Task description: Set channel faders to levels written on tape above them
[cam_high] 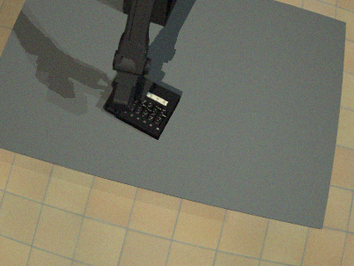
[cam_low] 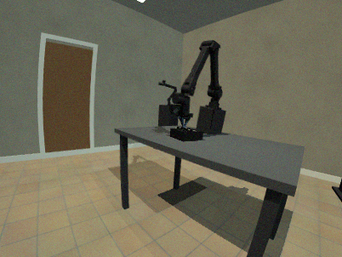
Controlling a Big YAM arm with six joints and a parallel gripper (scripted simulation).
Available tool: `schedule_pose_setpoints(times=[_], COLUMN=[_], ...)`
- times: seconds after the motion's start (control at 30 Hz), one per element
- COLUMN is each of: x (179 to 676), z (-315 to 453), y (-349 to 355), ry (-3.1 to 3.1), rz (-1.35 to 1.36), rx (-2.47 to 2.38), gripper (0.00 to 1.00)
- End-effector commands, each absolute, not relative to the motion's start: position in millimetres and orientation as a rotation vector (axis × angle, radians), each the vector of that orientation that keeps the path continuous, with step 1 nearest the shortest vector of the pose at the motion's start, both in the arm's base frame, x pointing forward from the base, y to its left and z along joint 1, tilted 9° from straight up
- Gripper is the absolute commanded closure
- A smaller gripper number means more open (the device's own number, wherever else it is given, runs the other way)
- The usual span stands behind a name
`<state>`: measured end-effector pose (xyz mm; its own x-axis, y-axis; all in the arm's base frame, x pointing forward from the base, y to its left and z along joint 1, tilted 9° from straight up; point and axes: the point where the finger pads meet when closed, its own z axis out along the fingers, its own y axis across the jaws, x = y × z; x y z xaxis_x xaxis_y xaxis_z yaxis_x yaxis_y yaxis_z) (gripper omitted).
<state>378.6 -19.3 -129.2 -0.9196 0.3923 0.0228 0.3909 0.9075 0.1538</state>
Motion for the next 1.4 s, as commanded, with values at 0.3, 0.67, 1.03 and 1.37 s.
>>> schedule_pose_setpoints(times=[0.3, 0.67, 1.03, 1.37], x=[399.4, 401.7, 401.7, 401.7], z=[-124.7, -123.8, -123.8, -123.8], y=[-27.6, -28.1, -28.1, -28.1], ry=[3.035, 3.028, 3.028, 3.028], rz=[0.244, 0.244, 0.244, 0.244], rx=[0.626, 0.625, 0.625, 0.625], gripper=[1.0, 1.0, 1.0, 1.0])
